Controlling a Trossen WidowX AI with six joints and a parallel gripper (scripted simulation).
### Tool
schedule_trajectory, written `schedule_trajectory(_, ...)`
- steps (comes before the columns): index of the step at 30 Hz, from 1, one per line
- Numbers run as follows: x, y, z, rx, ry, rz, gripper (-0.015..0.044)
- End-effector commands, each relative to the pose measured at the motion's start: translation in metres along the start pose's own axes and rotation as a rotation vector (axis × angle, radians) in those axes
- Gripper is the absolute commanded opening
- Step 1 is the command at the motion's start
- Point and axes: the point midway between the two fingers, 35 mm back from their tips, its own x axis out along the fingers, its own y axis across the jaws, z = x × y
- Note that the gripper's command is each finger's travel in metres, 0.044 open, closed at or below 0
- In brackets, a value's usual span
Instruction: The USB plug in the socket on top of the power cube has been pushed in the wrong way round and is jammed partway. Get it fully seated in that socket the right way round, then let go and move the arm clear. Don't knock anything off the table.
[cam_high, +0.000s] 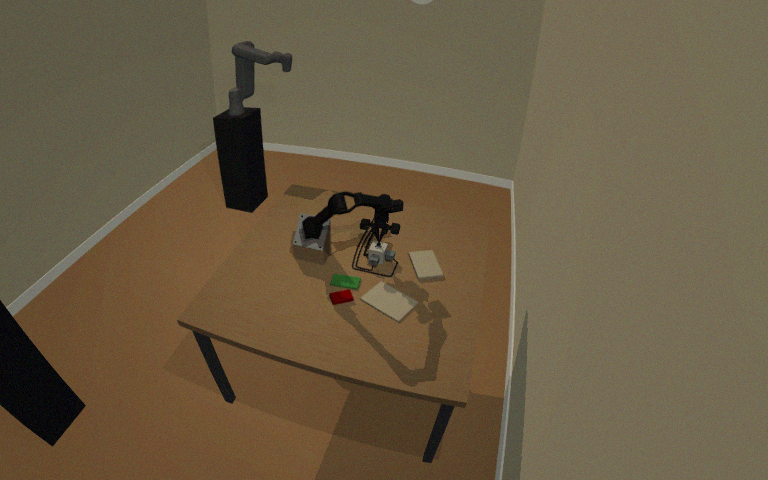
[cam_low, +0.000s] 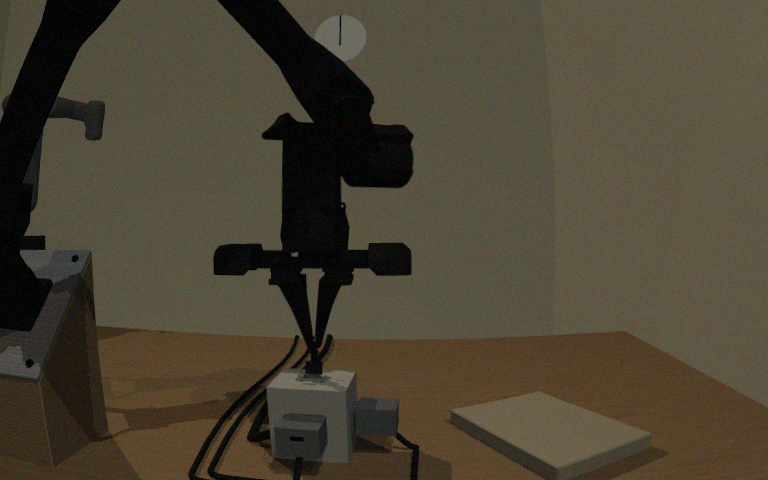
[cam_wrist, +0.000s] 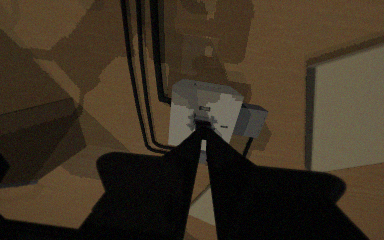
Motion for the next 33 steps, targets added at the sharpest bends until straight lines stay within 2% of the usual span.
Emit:
schedule_trajectory(1, 0.000, 0.000, 0.000, 0.001, 0.000, -0.001, 0.0000)
schedule_trajectory(33, -0.014, 0.000, 0.000, 0.000, -0.001, 0.000, 0.0000)
